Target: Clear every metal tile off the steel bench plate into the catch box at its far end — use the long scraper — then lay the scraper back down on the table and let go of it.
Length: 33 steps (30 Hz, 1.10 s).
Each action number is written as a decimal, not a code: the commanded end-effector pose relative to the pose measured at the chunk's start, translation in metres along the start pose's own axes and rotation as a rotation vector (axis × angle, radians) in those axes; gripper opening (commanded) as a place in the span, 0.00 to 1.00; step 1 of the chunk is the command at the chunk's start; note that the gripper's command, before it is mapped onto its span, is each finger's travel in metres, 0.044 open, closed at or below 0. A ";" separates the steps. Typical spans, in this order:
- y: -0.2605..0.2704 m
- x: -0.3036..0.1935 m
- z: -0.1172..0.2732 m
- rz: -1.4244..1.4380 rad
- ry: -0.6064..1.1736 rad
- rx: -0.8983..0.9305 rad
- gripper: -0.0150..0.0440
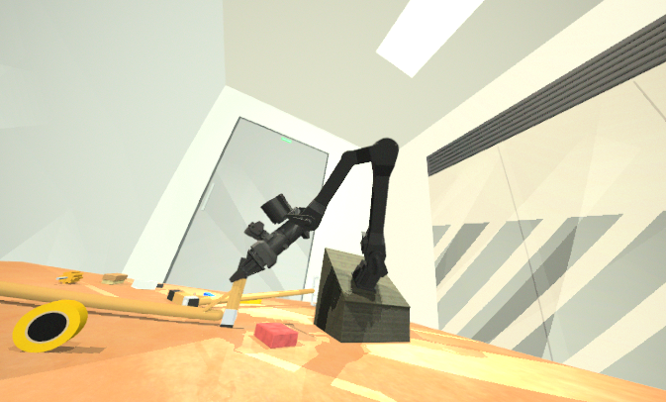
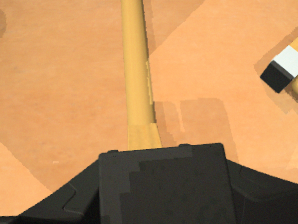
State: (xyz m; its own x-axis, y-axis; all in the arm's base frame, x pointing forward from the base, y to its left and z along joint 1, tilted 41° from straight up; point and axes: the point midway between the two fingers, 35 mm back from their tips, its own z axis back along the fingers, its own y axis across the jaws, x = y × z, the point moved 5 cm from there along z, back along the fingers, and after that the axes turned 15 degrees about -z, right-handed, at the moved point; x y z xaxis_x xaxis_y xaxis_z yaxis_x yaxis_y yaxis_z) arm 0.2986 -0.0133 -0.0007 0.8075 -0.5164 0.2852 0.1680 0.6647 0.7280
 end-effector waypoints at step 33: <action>0.051 -0.015 0.005 0.007 0.002 0.025 0.25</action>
State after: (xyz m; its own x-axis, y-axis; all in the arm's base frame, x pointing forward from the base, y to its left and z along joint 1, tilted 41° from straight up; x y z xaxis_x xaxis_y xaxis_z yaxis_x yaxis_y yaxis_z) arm 0.2920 0.0202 0.0279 0.8081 -0.5168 0.2827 0.1688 0.6630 0.7294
